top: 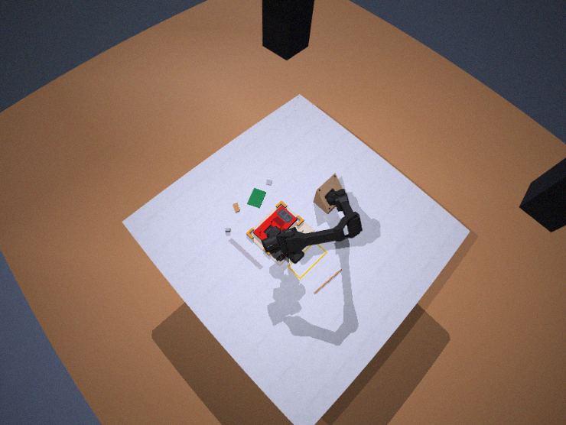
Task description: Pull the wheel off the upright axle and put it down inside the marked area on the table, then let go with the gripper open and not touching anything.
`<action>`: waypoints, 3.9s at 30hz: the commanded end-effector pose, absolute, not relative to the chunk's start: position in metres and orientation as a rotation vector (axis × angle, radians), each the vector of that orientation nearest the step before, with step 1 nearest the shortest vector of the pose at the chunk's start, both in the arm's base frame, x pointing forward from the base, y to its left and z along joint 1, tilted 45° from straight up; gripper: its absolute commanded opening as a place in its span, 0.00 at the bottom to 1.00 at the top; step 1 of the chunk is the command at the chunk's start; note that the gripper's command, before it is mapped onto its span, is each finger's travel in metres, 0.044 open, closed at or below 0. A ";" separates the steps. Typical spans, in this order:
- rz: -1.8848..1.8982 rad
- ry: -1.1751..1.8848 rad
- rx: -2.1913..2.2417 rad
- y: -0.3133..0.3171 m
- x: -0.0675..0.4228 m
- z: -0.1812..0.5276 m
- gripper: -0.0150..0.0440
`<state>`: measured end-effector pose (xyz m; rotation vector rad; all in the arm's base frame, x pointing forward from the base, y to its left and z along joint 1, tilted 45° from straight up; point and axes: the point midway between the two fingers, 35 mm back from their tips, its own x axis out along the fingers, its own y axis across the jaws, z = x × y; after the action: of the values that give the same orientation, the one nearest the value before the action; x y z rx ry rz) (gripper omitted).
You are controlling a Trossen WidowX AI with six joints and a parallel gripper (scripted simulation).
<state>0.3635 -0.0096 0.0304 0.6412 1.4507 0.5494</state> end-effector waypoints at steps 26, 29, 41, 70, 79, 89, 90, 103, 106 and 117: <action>0.551 1.452 0.640 -0.013 0.363 0.034 0.25; 0.551 1.451 0.640 -0.014 0.363 0.035 0.25; 0.551 1.451 0.641 -0.017 0.363 0.038 0.25; 0.550 1.450 0.642 -0.023 0.363 0.044 0.25; 0.550 1.450 0.642 -0.025 0.363 0.046 0.25; 0.550 1.449 0.643 -0.028 0.362 0.049 0.25; 0.550 1.449 0.643 -0.028 0.362 0.049 0.25; 0.550 1.449 0.643 -0.031 0.362 0.052 0.25; 0.550 1.449 0.644 -0.032 0.362 0.053 0.25; 0.550 1.448 0.644 -0.034 0.361 0.055 0.25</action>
<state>0.3619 -0.0332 0.0547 0.6508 1.4463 0.5509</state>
